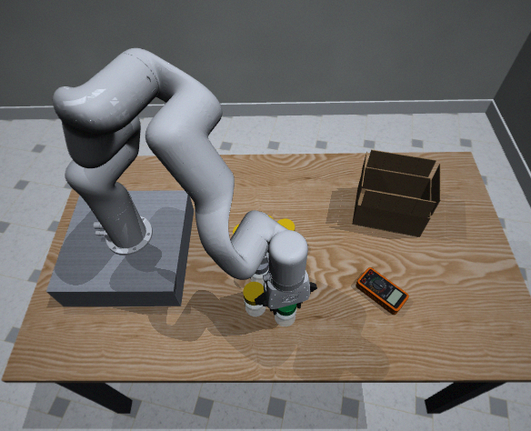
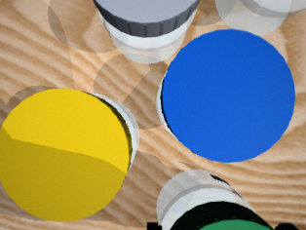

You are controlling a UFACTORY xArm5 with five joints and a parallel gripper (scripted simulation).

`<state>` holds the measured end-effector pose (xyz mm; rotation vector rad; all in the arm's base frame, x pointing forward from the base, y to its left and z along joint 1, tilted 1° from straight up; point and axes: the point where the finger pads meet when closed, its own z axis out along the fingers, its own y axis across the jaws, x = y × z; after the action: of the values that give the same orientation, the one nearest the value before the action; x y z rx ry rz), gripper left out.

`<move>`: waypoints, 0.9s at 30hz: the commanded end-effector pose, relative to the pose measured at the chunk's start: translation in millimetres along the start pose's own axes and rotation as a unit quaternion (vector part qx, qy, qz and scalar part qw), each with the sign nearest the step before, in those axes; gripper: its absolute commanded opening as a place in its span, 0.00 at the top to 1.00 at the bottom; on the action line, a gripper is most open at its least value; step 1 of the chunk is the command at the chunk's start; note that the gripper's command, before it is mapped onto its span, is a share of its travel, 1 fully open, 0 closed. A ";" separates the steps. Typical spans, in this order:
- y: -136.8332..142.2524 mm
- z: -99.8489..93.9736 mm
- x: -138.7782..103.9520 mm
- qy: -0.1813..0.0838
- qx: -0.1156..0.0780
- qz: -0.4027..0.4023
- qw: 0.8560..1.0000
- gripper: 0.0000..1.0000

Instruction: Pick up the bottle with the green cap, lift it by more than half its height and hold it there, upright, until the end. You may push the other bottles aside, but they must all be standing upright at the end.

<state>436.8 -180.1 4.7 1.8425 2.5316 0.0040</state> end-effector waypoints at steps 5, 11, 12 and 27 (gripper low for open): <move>1.5 -9.5 -1.2 -0.002 -0.001 0.000 1.000 1.00; 1.5 -16.5 -1.2 -0.003 -0.001 0.000 1.000 1.00; 1.5 -17.7 -1.2 -0.003 -0.001 0.000 1.000 1.00; 1.5 -35.4 -1.2 -0.004 0.000 0.000 1.000 1.00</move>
<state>437.0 -180.0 36.2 1.8419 2.5308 0.0043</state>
